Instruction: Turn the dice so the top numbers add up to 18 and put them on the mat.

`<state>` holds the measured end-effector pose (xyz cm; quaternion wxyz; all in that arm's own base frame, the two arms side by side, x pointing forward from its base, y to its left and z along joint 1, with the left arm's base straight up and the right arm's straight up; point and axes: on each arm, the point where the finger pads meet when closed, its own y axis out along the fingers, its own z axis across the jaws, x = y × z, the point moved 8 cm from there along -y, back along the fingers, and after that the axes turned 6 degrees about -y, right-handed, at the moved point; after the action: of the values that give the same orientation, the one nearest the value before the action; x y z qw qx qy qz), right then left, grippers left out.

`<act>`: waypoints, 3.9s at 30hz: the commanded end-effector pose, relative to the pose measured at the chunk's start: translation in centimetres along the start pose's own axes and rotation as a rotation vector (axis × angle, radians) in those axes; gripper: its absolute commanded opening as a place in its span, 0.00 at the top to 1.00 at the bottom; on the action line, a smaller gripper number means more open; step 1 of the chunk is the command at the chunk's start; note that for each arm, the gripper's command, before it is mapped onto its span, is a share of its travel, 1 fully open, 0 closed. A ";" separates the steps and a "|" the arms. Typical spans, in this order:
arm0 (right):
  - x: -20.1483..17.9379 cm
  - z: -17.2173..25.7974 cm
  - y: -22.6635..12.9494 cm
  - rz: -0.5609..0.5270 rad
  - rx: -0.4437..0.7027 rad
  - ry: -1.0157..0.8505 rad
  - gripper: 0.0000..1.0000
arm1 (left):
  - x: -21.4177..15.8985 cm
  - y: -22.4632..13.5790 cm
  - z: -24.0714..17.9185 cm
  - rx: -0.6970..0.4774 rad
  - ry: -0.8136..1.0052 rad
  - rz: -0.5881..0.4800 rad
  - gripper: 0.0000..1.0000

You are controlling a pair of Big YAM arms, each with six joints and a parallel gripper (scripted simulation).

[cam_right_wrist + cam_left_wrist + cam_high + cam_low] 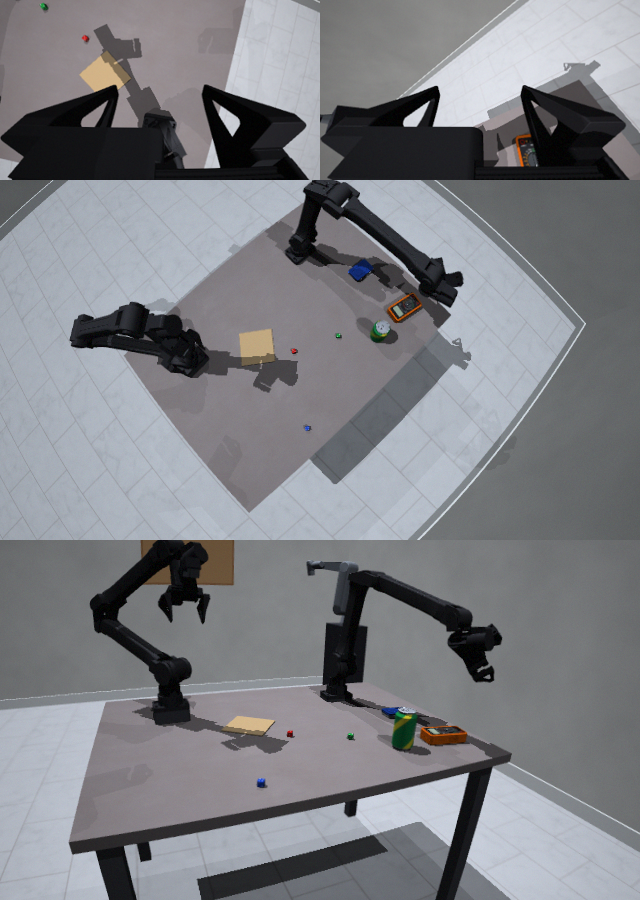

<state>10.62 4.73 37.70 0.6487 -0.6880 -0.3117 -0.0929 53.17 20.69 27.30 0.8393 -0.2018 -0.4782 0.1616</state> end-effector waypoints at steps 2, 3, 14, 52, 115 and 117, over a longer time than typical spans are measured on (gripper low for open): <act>0.3 0.0 -0.3 -0.010 0.002 0.004 0.00 | 0.8 -0.5 0.4 -0.006 -0.020 -0.009 0.00; 0.3 0.0 -0.3 -0.010 0.002 0.004 0.00 | 0.8 -0.5 0.4 -0.006 -0.020 -0.009 0.00; 0.3 0.0 -0.3 -0.010 0.002 0.004 0.00 | 0.8 -0.5 0.4 -0.006 -0.020 -0.009 0.00; 7.4 15.4 22.6 -0.317 0.261 -0.888 0.00 | -6.3 -4.2 2.1 -0.237 0.232 -0.233 0.00; 10.3 10.1 41.8 -0.745 0.202 -1.574 0.00 | -28.1 -10.3 5.8 -1.045 1.050 -1.015 0.00; 10.7 8.7 42.6 -0.739 0.212 -1.578 0.00 | -29.3 -10.3 5.6 -1.090 1.103 -1.044 0.00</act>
<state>35.08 19.85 6.35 0.2598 -0.3472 -0.8738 0.2202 35.38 0.61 14.25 0.7384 -0.3956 -0.1087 -0.5352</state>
